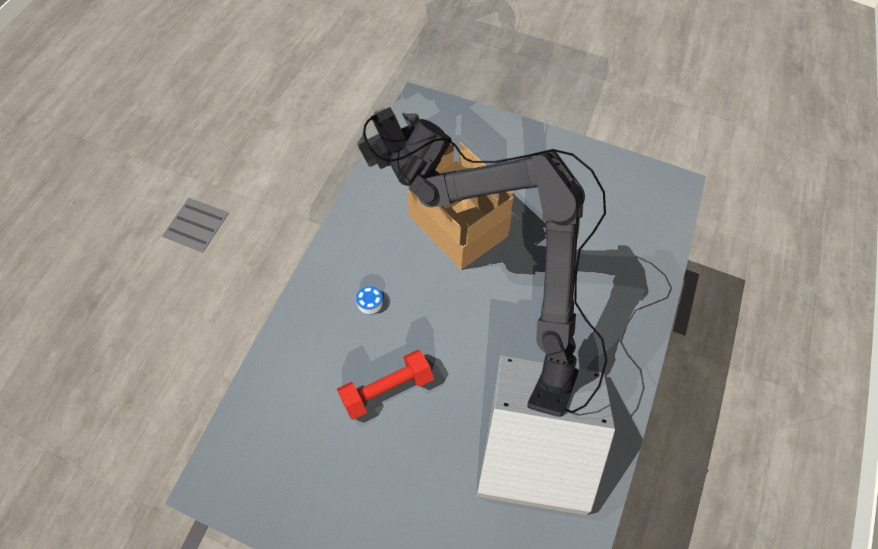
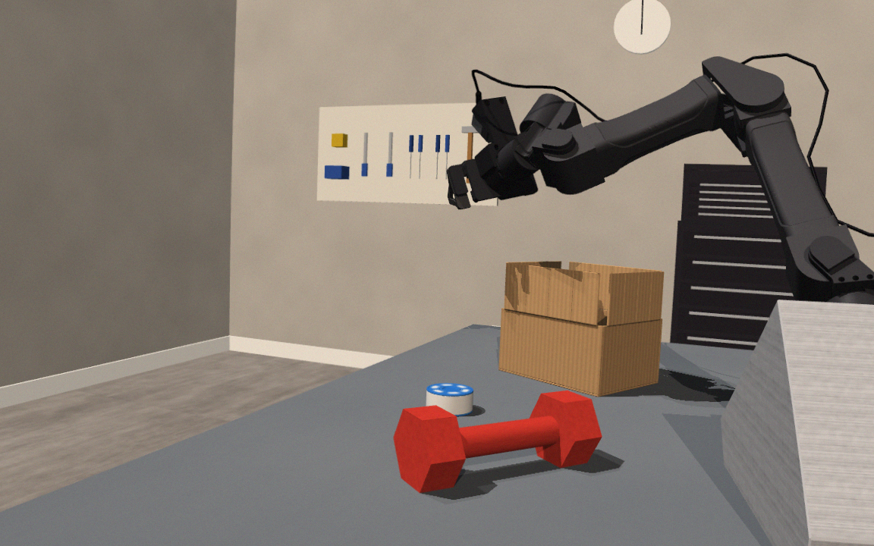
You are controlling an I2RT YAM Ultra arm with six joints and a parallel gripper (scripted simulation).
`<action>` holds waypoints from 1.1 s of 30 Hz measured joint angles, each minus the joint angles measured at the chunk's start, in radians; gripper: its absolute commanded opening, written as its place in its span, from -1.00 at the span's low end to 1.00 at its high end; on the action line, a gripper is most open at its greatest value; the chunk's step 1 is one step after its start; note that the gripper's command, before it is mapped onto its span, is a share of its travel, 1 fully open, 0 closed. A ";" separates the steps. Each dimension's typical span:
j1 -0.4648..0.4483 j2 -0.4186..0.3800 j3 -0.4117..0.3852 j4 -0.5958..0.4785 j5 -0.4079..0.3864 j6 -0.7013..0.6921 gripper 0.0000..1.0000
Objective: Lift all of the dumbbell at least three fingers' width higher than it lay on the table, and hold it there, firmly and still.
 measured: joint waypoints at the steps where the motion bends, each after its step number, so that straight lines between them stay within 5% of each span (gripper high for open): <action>1: 0.000 -0.009 -0.002 -0.015 -0.014 0.018 1.00; 33: 0.031 -0.463 -0.204 -0.548 -0.468 0.612 1.00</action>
